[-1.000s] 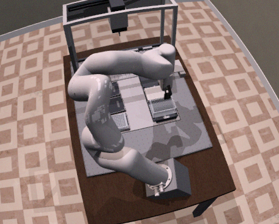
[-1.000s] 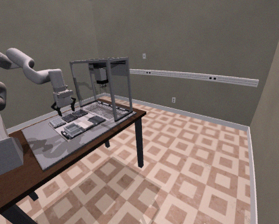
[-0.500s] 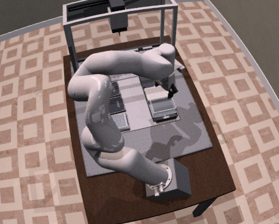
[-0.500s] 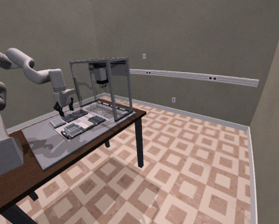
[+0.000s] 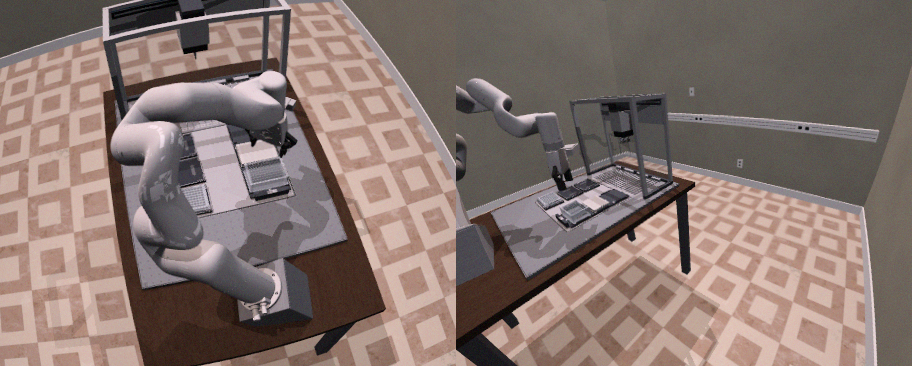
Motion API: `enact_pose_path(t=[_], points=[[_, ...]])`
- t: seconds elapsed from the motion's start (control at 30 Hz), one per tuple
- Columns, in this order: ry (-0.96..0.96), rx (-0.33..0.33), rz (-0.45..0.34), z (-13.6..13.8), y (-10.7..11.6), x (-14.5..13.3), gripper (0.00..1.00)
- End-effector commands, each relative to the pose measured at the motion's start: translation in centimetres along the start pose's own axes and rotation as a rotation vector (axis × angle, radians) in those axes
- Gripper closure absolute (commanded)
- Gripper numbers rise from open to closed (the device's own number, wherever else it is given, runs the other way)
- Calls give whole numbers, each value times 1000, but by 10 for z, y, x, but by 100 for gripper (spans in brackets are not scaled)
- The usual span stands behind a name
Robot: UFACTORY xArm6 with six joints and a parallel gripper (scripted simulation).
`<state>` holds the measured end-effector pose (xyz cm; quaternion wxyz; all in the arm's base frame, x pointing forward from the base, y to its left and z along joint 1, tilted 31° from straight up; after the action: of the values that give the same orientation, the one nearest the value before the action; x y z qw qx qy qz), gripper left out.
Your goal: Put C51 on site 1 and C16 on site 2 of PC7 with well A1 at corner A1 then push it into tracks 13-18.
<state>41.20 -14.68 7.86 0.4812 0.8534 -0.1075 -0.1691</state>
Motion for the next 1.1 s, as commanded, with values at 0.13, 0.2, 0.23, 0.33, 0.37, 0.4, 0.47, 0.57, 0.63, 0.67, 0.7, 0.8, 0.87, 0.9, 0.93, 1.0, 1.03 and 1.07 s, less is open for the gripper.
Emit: enact_pose_path(t=[0.13, 0.2, 0.23, 0.33, 0.37, 0.4, 0.47, 0.57, 0.63, 0.67, 0.7, 0.8, 0.87, 0.9, 0.93, 1.0, 1.03, 1.07], points=[[273, 4, 8, 0, 2, 1, 0], [340, 4, 8, 0, 2, 1, 0], [373, 4, 8, 0, 2, 1, 0], [473, 3, 8, 0, 2, 1, 0], [473, 3, 8, 0, 2, 1, 0], [473, 3, 8, 0, 2, 1, 0], [540, 3, 8, 0, 2, 1, 0], [640, 3, 8, 0, 2, 1, 0], [707, 2, 8, 0, 2, 1, 0], [711, 2, 8, 0, 2, 1, 0], [711, 2, 8, 0, 2, 1, 0], [778, 2, 9, -9, -1, 3, 0], [844, 2, 9, -18, -4, 6, 0], [878, 2, 9, -23, -5, 7, 0], [878, 2, 9, -23, -5, 7, 0], [911, 2, 9, -28, -7, 9, 0], [944, 2, 9, -32, -8, 10, 0], [978, 2, 9, -37, -9, 11, 0]])
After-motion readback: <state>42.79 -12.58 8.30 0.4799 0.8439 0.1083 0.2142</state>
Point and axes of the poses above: the point where the finger pads meet when closed, its own y axis back along the fingers, its own z axis across the jaws, x = y × z, the point moved 6 cm from there along y, back along the fingers, and after that the axes turned 11 degrees about y, right-handed, at the moved point
